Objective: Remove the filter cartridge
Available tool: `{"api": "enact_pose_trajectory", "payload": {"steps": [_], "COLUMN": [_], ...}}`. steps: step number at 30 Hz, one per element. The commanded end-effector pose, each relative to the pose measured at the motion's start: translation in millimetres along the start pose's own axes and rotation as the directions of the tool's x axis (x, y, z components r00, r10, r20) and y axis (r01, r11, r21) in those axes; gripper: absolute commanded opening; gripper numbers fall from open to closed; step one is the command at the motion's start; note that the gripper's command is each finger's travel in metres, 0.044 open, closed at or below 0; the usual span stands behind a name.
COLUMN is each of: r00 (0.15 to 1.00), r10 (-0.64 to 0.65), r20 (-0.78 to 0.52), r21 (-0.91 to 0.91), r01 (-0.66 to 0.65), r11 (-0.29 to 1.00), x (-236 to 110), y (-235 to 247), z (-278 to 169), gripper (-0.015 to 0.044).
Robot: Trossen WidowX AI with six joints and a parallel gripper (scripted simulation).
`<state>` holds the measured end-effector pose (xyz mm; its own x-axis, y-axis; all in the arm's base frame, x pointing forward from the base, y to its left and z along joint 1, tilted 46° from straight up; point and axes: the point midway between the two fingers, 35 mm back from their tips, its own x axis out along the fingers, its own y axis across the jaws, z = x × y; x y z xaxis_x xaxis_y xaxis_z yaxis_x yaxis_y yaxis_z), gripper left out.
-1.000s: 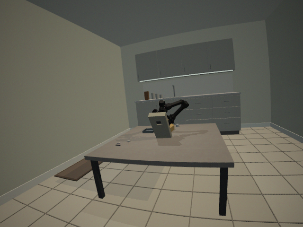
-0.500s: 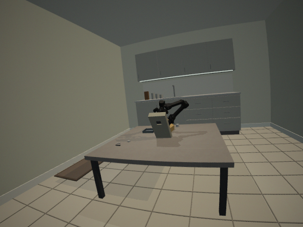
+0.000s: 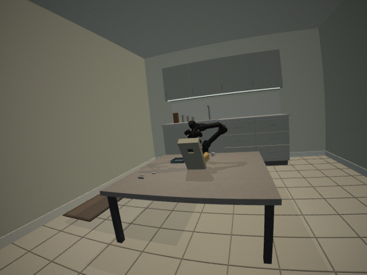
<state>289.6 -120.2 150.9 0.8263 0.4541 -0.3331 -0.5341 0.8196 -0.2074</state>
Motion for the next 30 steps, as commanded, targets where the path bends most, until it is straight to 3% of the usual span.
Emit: {"api": "enact_pose_trajectory", "payload": {"steps": [1, 10, 30], "r00": [1.000, 1.000, 1.000], "r10": [-0.019, -0.025, -0.025], "r20": [-0.011, -0.003, -0.003], "r21": [0.028, 0.041, 0.041], "r01": [0.020, 0.025, 0.025], "r11": [0.999, 0.999, 0.999], "x": [-19, -29, -19], "y": [0, 3, 61], "z": [-2, -1, -33], "gripper": [0.0000, 0.0000, 0.0000]}}
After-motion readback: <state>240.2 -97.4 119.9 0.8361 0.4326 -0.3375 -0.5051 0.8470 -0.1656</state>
